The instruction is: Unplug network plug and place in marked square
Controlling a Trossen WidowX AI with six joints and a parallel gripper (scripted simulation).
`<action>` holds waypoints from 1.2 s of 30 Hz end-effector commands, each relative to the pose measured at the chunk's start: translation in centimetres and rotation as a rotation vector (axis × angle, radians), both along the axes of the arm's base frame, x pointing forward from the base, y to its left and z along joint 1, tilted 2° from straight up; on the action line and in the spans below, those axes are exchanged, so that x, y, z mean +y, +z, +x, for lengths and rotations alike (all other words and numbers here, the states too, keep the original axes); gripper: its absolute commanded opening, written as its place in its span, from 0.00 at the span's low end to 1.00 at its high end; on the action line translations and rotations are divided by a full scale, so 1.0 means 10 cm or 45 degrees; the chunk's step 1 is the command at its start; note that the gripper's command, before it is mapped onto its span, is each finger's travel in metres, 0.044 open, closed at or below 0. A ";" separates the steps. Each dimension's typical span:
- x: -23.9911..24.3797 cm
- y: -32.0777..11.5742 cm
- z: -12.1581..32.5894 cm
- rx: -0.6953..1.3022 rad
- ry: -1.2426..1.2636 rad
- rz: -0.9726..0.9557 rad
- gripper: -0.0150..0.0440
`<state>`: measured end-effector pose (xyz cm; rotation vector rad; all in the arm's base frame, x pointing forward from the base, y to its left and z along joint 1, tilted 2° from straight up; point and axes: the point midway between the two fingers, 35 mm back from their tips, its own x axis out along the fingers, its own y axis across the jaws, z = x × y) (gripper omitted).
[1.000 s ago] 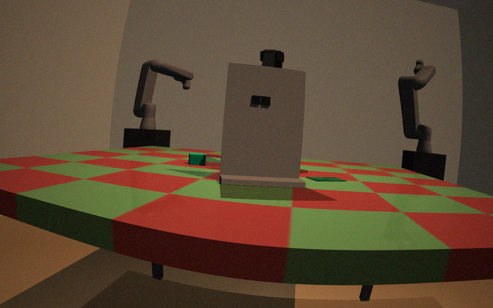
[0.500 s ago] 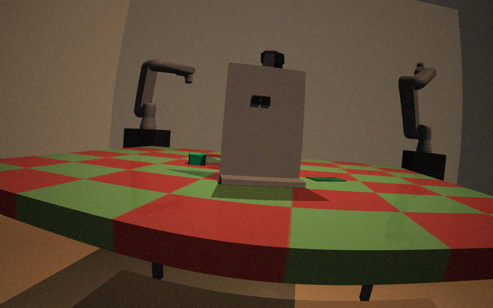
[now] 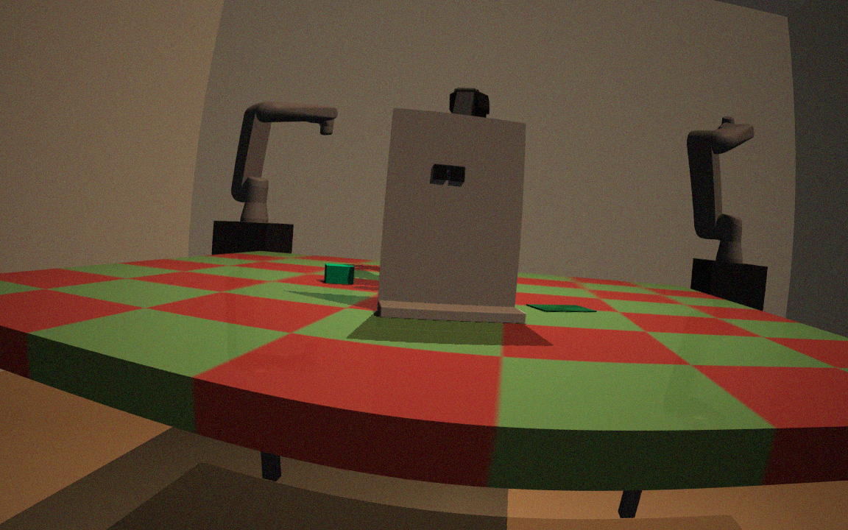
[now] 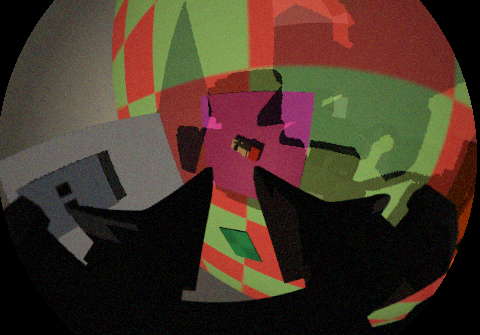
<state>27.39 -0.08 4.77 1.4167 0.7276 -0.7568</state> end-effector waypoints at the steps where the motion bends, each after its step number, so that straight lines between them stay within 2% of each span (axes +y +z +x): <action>1: 0.00 0.09 0.03 -0.012 -0.005 -0.001 0.52; 36: 0.02 0.65 0.00 -0.012 -0.004 0.000 0.52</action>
